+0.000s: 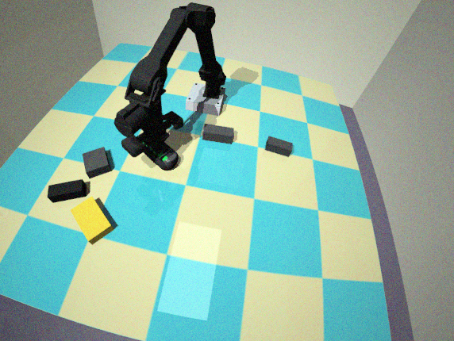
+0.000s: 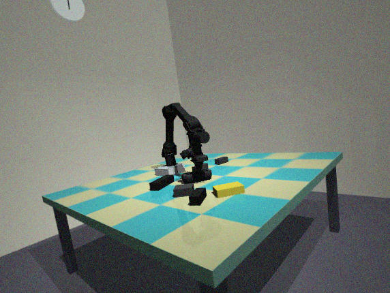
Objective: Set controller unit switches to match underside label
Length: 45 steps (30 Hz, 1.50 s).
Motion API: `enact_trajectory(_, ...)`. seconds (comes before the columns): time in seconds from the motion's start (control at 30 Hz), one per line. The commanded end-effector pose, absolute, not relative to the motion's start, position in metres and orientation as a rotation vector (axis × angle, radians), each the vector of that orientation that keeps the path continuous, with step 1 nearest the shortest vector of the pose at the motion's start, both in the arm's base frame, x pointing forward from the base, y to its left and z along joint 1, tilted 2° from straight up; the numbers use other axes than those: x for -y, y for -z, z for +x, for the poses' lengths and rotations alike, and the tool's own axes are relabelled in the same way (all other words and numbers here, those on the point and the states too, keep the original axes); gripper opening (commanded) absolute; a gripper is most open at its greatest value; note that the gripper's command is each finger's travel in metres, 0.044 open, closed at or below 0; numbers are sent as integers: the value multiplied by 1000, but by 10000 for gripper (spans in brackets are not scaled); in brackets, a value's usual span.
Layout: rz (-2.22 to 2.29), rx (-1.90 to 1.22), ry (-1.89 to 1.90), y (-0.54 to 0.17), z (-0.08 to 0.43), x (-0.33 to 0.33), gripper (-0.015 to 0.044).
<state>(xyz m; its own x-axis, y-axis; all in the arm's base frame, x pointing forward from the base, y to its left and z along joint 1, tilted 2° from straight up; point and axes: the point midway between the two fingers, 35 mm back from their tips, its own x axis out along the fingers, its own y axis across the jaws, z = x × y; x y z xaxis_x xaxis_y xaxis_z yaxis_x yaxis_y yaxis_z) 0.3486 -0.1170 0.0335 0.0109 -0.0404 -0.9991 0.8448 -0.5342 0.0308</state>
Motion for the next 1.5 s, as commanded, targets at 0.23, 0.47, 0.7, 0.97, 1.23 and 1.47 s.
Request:
enact_trajectory(0.23,1589,-847,1610,-30,348,117,0)
enact_trajectory(0.47,1589,-847,1610,-75,348,115,0)
enact_trajectory(0.7,1590,-848,1610,-75,348,108,0)
enact_trajectory(0.97,1591,-850,1609,-73,349,70,0)
enact_trajectory(1.23,1591,-850,1609,-61,350,71,0)
enact_trajectory(1.47,1591,-850,1609,-50,351,71,0)
